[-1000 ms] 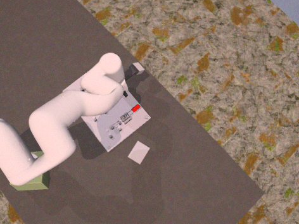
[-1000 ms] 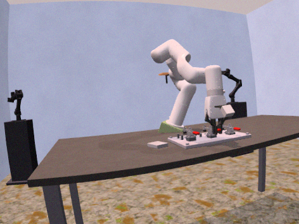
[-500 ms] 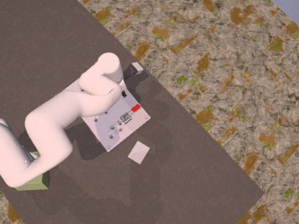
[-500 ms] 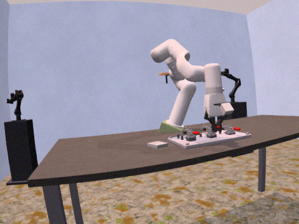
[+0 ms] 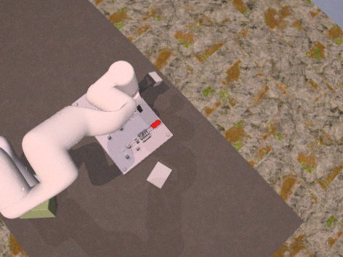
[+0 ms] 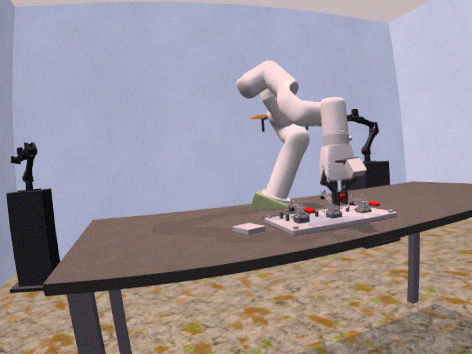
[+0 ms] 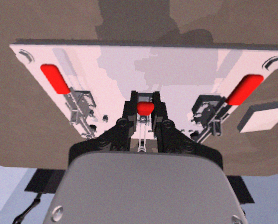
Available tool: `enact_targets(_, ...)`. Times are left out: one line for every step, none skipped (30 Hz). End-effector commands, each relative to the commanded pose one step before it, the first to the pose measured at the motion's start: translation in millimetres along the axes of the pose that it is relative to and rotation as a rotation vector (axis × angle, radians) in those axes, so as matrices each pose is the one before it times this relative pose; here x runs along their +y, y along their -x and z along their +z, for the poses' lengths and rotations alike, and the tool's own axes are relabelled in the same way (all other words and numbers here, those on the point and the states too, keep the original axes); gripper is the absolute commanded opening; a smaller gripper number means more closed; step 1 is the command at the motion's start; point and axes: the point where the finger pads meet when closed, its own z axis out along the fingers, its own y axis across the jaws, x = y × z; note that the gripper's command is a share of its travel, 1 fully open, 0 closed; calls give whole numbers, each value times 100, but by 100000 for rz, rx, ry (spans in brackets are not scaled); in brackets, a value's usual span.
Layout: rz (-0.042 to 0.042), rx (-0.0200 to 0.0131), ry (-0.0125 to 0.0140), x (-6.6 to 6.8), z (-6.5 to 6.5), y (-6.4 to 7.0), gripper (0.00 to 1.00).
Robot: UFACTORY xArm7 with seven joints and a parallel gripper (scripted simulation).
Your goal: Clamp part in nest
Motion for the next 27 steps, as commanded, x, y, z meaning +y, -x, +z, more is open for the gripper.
enact_targets(5,210,58,9,-436,430,0)
enact_targets(0,0,-2,0,-49,102,0)
enact_targets(0,0,-1,0,-49,102,0)
enact_targets(0,0,0,0,-48,101,0)
enact_targets(0,0,1,0,-47,100,0)
enact_targets(0,0,2,0,-46,99,0)
enact_targets(0,0,0,0,0,0,0)
enact_targets(0,0,0,0,0,0,0)
enact_targets(0,0,0,0,-38,102,0)
enact_targets(0,0,-2,0,-32,103,0)
enact_targets(0,0,-1,0,-31,101,0)
enact_targets(0,0,0,0,-30,99,0)
enact_targets(0,0,1,0,-29,97,0)
enact_targets(0,0,1,0,-28,95,0)
enact_targets(0,0,2,0,-27,93,0)
enact_targets(0,0,0,0,-18,95,0)
enact_targets(0,0,-1,0,-14,94,0)
enact_targets(0,0,-1,0,-13,91,0)
enact_targets(0,0,0,0,-13,87,0)
enact_targets(0,0,0,0,-12,84,0)
enact_targets(0,0,0,0,-11,81,0)
enact_targets(0,0,1,0,-11,77,0)
enact_targets(0,0,1,0,-10,73,0)
enact_targets(0,0,0,0,0,0,0)
enact_targets(0,0,0,0,0,0,0)
enact_targets(0,0,0,0,-5,71,0)
enact_targets(0,0,0,0,0,69,0)
